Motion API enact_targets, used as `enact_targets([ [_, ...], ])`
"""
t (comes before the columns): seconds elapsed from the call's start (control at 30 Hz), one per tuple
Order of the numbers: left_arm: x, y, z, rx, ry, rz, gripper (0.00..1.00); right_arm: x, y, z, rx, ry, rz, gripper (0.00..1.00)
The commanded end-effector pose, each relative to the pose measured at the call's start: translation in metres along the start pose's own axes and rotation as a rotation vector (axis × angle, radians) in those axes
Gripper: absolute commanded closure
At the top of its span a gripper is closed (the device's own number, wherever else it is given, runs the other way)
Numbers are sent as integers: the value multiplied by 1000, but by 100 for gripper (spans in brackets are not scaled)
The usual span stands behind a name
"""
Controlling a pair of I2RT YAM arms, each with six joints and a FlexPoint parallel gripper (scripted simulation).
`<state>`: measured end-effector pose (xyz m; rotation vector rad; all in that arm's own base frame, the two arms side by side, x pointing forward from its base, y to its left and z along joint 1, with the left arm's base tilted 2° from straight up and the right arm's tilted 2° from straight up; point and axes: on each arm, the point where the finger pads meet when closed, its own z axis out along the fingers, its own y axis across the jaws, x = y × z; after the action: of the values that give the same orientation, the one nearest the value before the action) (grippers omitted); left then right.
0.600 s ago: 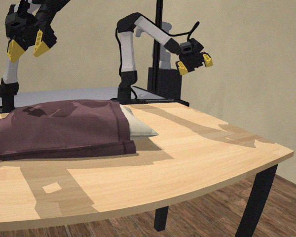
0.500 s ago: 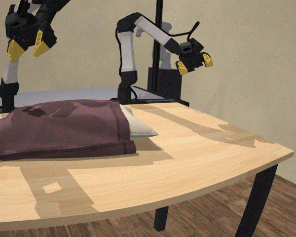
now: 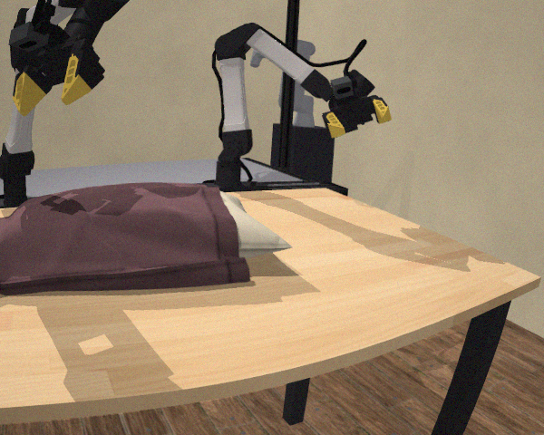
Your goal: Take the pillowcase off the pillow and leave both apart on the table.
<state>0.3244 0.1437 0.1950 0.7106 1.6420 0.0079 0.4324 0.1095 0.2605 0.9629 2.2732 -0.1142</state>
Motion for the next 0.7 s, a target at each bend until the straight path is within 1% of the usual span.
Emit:
enact_targets([
  [0.0,-18,4,0,7,-3,2,0,-5,0,-4,-12,-9,11,0],
  [0.07,-20,5,-1,7,1,20,0,-5,0,-4,-12,-9,11,0],
  [0.3,-38,14,-5,1,9,14,0,-5,0,-4,-12,-9,11,0],
  [0.33,-36,13,-4,7,6,14,0,-5,0,-4,-12,-9,11,0],
  [0.43,-48,17,-7,4,5,15,0,-5,0,-4,-12,-9,11,0],
  [0.5,-48,17,-7,4,5,15,0,-5,0,-4,-12,-9,11,0],
  [0.53,-41,17,-5,15,2,-7,0,-5,0,-4,-12,-9,11,0],
  [0.57,-42,18,-4,16,10,-9,0,-5,0,-4,-12,-9,11,0],
  [0.63,-59,20,-9,5,5,22,0,-5,0,-4,-12,-9,11,0],
  [0.67,-59,20,-9,7,2,21,0,-5,0,-4,-12,-9,11,0],
])
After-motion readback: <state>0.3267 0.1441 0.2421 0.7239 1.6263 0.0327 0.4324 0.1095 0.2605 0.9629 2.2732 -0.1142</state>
